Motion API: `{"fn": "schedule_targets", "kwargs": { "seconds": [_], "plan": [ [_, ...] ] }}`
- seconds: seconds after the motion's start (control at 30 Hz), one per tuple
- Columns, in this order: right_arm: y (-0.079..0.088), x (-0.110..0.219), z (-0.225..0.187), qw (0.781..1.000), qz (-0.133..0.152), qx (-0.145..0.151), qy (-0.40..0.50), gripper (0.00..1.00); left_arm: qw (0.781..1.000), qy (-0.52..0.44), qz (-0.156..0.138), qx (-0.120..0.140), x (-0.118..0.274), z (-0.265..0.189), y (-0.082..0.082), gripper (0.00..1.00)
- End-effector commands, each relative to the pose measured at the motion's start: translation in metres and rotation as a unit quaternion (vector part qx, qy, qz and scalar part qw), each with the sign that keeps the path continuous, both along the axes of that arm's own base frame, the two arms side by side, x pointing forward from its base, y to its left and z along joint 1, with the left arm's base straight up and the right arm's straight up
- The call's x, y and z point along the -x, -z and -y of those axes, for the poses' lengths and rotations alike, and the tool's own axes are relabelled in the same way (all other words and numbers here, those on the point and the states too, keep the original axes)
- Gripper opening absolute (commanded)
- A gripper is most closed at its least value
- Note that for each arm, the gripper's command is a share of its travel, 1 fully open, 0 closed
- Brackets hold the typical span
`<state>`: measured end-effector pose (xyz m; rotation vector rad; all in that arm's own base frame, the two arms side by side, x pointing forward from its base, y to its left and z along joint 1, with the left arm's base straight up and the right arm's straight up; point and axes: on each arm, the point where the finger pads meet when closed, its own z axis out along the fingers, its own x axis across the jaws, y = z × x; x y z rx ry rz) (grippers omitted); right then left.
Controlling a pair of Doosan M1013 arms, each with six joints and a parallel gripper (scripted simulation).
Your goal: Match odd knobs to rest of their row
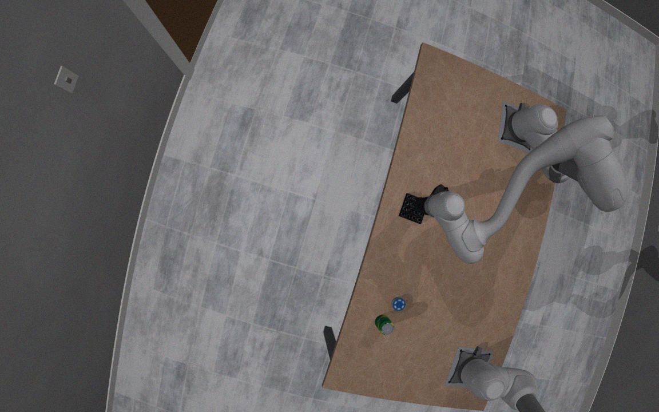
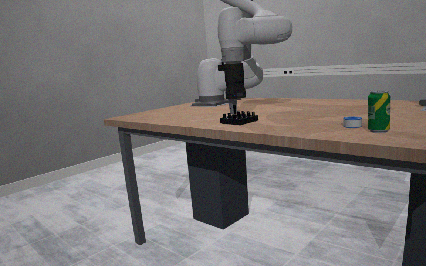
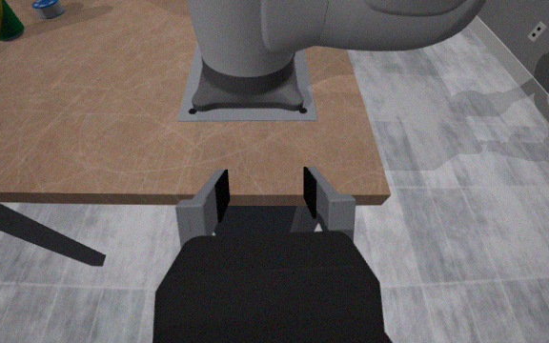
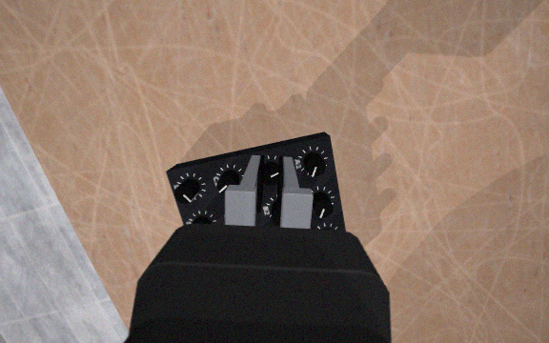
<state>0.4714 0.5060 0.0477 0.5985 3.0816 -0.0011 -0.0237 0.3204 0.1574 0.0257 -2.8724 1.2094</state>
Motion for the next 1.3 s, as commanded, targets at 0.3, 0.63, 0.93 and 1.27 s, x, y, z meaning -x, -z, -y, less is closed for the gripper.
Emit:
{"fn": "schedule_targets", "kwargs": {
  "seconds": [0.3,0.63,0.93,1.27],
  "plan": [
    [0.0003,0.0047,-0.0027,0.995,-0.002,-0.002,-0.1,0.3,1.0,-0.004,-0.004,-0.006,0.0017,-0.0034,-0.0014,1.0],
    [0.0002,0.0043,-0.0031,0.992,-0.001,-0.002,-0.127,0.3,1.0,-0.004,-0.004,-0.006,0.0017,-0.0034,-0.0014,1.0],
    [0.0002,0.004,-0.0033,0.991,-0.001,-0.002,-0.135,0.3,1.0,-0.004,-0.004,-0.006,0.0017,-0.0034,-0.0014,1.0],
    [0.0002,0.004,-0.0033,0.991,-0.001,-0.002,-0.134,0.46,1.0,-0.004,-0.004,-0.006,0.0017,-0.0034,-0.0014,1.0]
  ]
}}
